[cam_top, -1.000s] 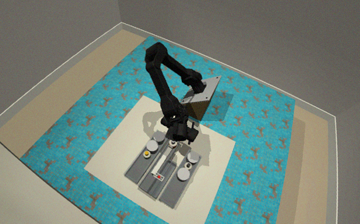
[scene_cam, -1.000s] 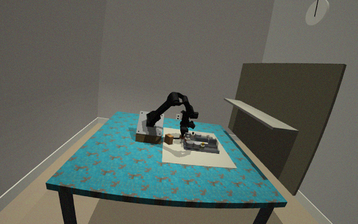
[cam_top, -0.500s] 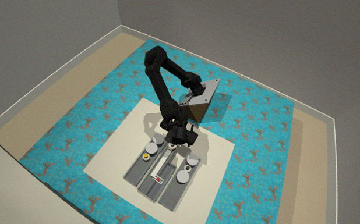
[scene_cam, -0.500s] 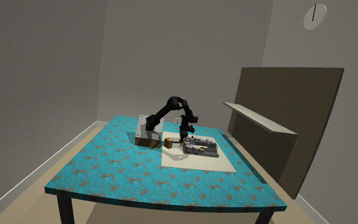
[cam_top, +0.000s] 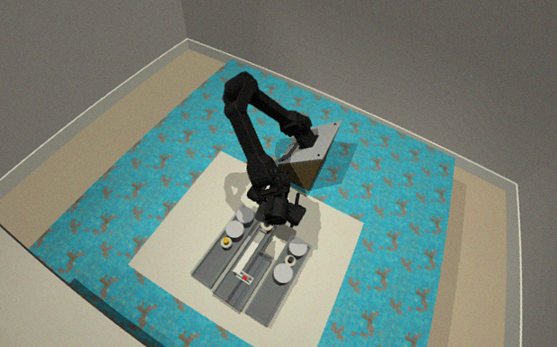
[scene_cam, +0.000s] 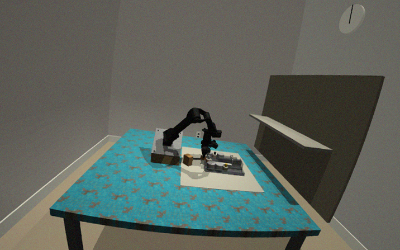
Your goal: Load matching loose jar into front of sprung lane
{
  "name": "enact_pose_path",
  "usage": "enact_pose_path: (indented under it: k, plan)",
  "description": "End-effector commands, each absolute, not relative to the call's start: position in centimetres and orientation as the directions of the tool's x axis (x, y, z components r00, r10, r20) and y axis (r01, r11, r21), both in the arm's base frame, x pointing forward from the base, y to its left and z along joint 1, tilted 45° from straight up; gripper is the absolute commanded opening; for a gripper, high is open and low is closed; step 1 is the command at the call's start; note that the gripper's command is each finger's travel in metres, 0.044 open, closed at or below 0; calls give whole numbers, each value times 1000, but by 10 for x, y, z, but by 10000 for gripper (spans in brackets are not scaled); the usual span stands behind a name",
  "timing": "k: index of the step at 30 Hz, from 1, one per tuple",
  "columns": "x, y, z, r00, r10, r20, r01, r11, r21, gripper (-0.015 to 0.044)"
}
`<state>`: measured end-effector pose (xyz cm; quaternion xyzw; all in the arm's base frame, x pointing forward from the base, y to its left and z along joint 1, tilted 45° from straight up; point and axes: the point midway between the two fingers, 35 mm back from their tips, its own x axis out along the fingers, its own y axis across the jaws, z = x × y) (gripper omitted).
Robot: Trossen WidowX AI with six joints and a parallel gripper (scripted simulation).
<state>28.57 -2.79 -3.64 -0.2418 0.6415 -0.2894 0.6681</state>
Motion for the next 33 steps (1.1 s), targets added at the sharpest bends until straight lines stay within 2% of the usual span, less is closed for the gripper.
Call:
enact_pose_path:
  k: [1, 33]
  plan:
    - [289, -28, -36, 14, -698, -716, 76, 714, -696, 0]
    - [300, -28, -36, 15, -698, -716, 76, 714, -696, 0]
